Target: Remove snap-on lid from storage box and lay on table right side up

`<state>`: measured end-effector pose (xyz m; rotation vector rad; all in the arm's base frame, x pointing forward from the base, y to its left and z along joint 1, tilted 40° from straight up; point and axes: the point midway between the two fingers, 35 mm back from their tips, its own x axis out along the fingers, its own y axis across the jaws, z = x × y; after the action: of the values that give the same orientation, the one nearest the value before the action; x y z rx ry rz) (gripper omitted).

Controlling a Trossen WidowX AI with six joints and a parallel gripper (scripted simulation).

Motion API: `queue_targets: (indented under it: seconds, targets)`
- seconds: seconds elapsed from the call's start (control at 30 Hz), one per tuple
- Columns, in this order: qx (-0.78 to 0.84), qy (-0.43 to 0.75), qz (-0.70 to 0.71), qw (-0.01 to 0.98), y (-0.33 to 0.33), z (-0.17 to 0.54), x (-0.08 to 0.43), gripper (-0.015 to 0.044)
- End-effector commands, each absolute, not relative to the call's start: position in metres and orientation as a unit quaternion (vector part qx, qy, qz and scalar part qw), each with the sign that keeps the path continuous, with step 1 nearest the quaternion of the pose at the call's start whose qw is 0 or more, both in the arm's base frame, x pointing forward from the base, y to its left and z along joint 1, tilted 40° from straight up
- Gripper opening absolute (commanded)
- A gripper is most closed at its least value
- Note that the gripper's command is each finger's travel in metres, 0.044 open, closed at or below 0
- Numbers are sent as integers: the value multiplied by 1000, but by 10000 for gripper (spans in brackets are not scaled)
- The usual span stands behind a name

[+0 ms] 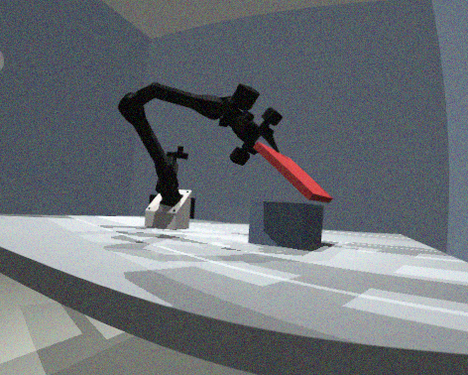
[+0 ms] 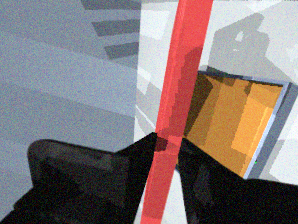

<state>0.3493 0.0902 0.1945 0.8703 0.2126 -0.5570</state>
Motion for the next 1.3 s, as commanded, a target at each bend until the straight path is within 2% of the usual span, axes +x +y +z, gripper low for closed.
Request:
queue_targets:
  seconds: [0.0, 1.27]
  targets:
    - [417, 101, -261, 865, 85, 201, 347, 0]
    - [416, 101, -262, 865, 27, 248, 334, 0]
